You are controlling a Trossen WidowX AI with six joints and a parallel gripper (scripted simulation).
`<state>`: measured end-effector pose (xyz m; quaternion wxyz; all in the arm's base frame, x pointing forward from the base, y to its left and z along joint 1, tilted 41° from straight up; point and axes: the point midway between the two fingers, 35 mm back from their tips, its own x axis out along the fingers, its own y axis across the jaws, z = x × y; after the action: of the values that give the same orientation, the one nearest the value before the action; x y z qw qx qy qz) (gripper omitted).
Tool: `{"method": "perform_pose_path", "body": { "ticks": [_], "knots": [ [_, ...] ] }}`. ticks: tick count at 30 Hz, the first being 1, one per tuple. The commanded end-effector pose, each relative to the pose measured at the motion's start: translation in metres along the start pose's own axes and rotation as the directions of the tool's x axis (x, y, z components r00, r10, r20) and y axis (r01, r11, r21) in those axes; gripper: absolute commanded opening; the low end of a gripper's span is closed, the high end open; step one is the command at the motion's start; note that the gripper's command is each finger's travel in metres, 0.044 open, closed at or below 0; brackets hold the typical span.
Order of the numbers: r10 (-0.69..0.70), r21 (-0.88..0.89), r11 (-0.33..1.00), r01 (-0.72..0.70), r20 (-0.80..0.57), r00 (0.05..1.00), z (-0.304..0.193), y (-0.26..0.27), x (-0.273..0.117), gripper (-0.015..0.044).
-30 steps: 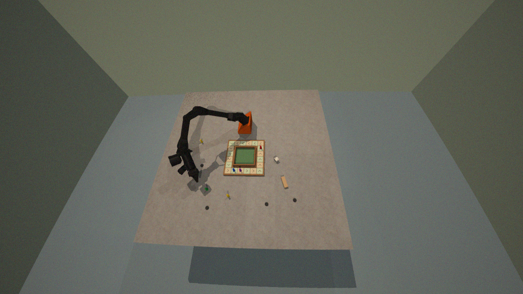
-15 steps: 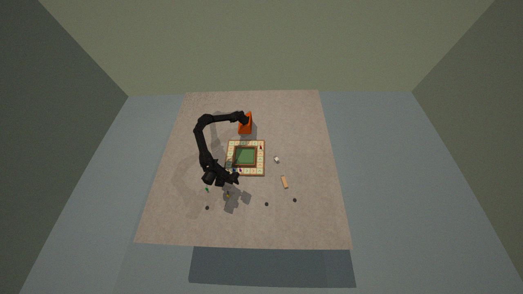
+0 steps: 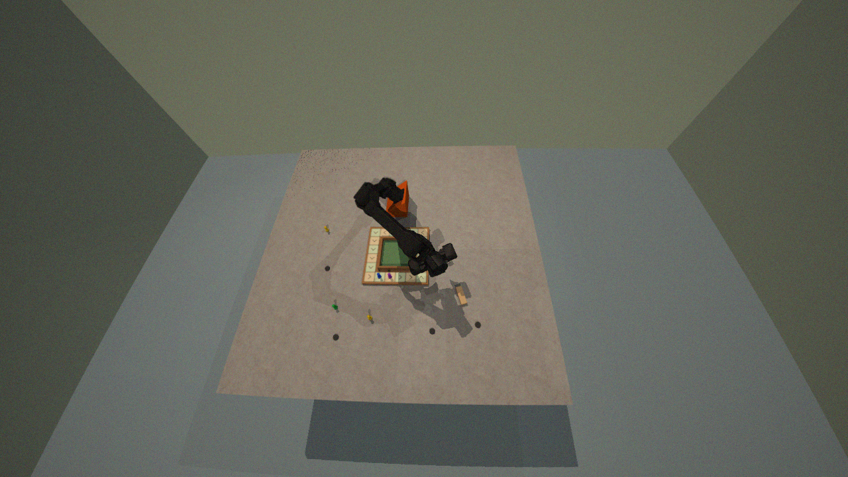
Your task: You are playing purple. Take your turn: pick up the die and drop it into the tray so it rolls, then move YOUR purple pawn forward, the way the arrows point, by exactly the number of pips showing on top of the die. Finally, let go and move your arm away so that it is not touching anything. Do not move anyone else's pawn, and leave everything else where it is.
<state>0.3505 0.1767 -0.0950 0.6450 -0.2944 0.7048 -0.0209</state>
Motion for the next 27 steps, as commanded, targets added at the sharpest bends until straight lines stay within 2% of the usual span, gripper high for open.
{"method": "perform_pose_path", "body": {
  "ticks": [1,5,12,21,27],
  "knots": [
    [-0.150,-0.150,0.978,0.144,-0.032,0.988,-0.028,0.049,0.007,0.0275],
    [-0.231,-0.228,0.949,0.218,-0.031,0.972,-0.043,0.074,0.012,0.0275],
    [-0.231,-0.228,0.949,0.218,-0.031,0.972,-0.042,0.077,0.013,0.0275],
    [-0.232,-0.228,0.949,0.219,-0.031,0.972,-0.043,0.070,0.042,0.0275],
    [-0.232,-0.227,0.949,0.219,-0.031,0.972,-0.043,0.068,0.047,0.0275]
  ]
}}
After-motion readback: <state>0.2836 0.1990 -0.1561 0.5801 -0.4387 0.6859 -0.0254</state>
